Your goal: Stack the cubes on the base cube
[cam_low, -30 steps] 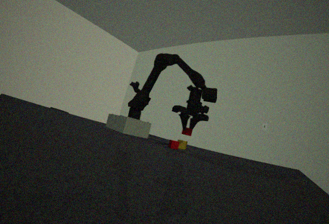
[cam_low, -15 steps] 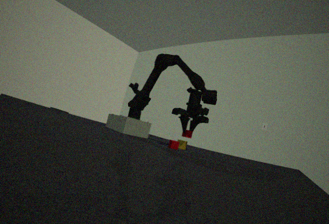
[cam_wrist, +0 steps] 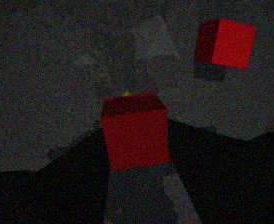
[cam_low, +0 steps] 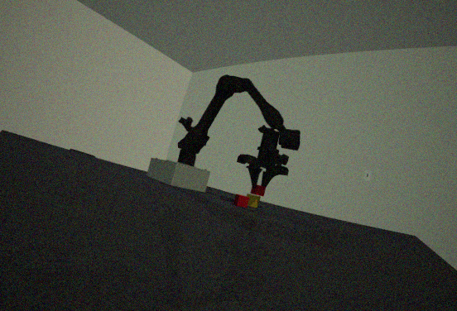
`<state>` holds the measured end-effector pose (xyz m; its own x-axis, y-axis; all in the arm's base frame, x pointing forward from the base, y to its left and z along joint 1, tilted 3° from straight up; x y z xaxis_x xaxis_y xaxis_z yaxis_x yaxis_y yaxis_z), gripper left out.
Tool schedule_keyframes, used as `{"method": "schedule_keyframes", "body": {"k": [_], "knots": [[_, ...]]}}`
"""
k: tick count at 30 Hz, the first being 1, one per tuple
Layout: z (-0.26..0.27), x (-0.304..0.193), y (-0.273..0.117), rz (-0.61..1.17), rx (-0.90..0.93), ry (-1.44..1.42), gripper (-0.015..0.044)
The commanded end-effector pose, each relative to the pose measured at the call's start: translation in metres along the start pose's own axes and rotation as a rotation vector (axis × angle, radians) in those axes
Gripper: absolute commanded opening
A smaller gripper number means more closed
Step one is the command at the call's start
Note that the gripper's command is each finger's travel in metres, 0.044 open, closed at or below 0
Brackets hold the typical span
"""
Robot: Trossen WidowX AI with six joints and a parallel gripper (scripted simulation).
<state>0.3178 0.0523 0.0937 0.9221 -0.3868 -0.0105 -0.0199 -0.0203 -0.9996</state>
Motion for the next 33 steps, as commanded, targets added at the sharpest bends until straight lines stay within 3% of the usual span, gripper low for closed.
{"method": "schedule_keyframes", "body": {"k": [1, 13, 17, 33], "knots": [[0.000, 0.000, 0.002, 0.002, 0.005, -0.004, 0.0105], [0.000, 0.000, 0.002, 0.002, 0.005, -0.004, 0.0105], [0.000, 0.000, 0.002, 0.002, 0.005, -0.004, 0.0205], [0.000, 0.000, -0.015, 0.000, 0.000, 0.000, 0.0205]]}}
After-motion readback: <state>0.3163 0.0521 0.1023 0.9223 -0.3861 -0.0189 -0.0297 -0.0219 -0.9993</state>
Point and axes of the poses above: the point midway between the two fingers, 35 mm back from their tips, its own y axis out along the fingers, its own z axis across the jaws, x = y × z, the point moved 9 cm from there along -y, back along the fingers, and after that the axes turned 4 degrees about -y, right-handed, at the moved point
